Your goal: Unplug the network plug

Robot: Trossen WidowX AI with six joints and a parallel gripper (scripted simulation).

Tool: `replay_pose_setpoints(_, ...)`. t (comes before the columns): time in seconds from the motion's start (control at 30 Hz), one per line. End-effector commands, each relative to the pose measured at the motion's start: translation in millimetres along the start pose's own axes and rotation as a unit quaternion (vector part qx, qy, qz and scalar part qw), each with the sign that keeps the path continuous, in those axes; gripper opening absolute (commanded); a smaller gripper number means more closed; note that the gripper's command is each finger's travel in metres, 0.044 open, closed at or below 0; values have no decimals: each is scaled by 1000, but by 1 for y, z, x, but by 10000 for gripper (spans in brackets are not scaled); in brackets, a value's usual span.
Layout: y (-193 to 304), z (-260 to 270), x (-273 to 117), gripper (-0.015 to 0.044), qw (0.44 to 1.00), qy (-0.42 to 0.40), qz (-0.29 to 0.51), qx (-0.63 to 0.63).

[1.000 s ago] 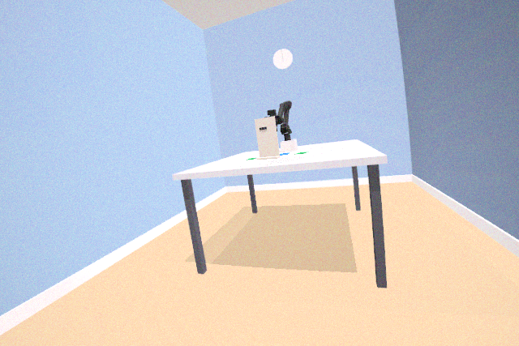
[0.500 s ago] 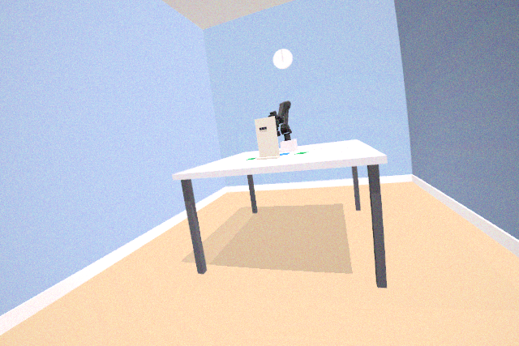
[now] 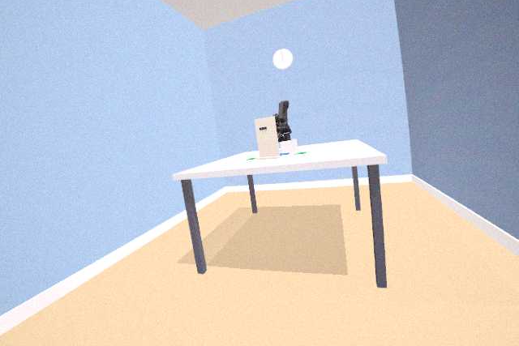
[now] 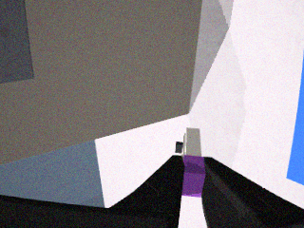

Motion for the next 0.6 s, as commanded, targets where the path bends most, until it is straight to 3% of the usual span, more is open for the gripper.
replay_pose_setpoints(0.0,2,-14,2,0,999,48,-15,-2)
replay_pose_setpoints(0.27,7,-44,1,0,988,145,-44,-22)
replay_pose_setpoints(0.57,6,-47,4,0,988,147,-45,-23)
Point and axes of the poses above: the point midway between the two fingers, 35 mm back from their tips, its own x axis out along the fingers, its own z axis across the jaws, y = z × x, the point moved 5 cm from there along -x, back along the fingers, and after that the axes turned 3 degrees about x, right-handed, at the moved point
